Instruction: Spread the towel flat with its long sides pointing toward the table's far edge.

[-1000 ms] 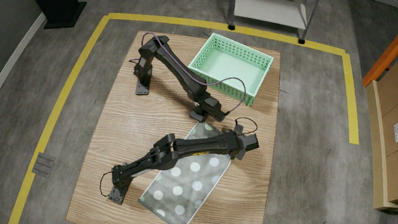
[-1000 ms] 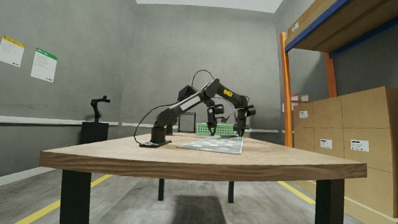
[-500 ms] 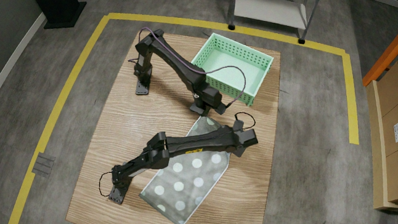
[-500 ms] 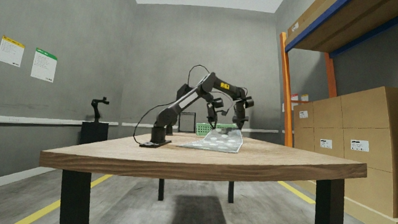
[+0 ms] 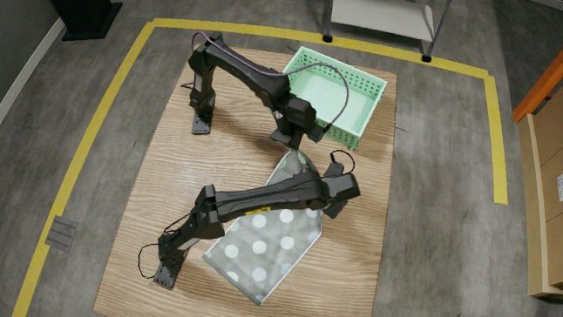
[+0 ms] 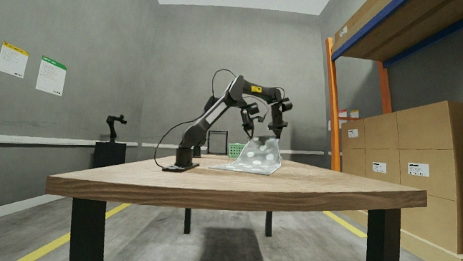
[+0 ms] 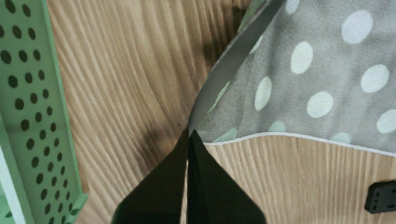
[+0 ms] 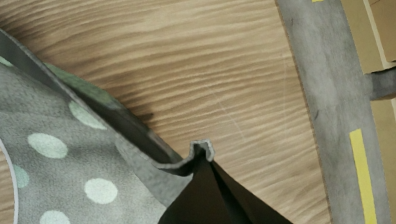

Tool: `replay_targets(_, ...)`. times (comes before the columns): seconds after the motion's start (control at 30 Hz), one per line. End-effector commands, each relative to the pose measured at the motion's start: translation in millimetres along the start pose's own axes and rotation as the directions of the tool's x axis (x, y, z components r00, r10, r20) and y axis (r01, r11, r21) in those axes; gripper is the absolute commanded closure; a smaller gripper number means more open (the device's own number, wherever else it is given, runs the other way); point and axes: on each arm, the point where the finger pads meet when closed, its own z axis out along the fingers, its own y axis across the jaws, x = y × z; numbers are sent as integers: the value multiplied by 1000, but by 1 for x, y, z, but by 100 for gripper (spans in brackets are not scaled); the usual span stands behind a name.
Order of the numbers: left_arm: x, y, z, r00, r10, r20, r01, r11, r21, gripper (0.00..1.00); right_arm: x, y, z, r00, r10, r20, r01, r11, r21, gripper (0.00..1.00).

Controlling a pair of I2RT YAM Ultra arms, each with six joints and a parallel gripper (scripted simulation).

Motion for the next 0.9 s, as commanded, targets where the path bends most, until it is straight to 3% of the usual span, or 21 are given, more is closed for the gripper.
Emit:
replay_targets(0.0,-7,11,-35,1000,-1,15,1,1000,-10,100,-15,-3,-58,997,51,53,-54,997,55,100)
replay_targets(0.07,-7,11,-35,1000,-1,15,1,1000,-10,100,-15,-3,-58,997,51,53,-54,997,55,100)
replay_targets(0.1,-7,11,-35,1000,-1,14,1,1000,-10,100,-9,-5,-41,998,61,22,-61,997,38,100)
replay_targets(0.13,-14,15,-50,1000,-3,22,3,1000,-11,100,-20,1,-79,995,75,70,-80,994,70,100)
replay_targets(0.2,-15,15,-55,999,-2,36,3,1000,-11,100,-18,0,-74,995,79,60,-83,994,65,100)
replay_targets(0.23,-23,19,-70,999,-5,44,5,1000,-13,100,-24,5,-102,990,99,100,-108,990,87,100)
replay_targets(0.3,-23,19,-70,999,-5,44,5,1000,-13,100,-24,5,-102,990,99,100,-108,990,87,100)
replay_targets(0.33,-31,23,-91,998,-8,67,9,1000,-16,100,-29,9,-124,983,119,137,-134,985,105,100)
replay_targets(0.43,-31,23,-91,998,-8,67,9,1000,-16,100,-29,9,-124,983,119,137,-134,985,105,100)
replay_targets(0.47,-40,27,-112,995,-11,98,13,1000,-19,100,-35,15,-146,975,134,179,-157,980,120,100)
replay_targets(0.53,-40,27,-112,995,-11,98,13,1000,-19,100,-35,15,-146,975,135,179,-157,980,120,100)
replay_targets(0.57,-53,30,-133,986,-14,164,18,1000,-24,100,-41,21,-168,963,149,223,-182,974,135,100)
replay_targets(0.7,-53,30,-133,986,-14,164,18,1000,-24,100,-39,17,-150,968,161,191,-186,975,123,100)
replay_targets(0.73,-62,34,-154,971,-16,237,23,999,-28,100,-46,25,-190,946,161,282,-210,966,152,100)
replay_targets(0.8,-62,34,-154,971,-17,237,25,999,-29,100,-46,25,-190,946,161,282,-210,966,152,100)
replay_targets(0.83,-71,37,-174,949,-17,316,29,999,-34,100,-50,26,-201,928,175,330,-238,958,162,100)
replay_targets(0.87,-71,37,-174,949,-19,316,31,999,-33,100,-50,26,-201,928,175,330,-238,958,162,100)
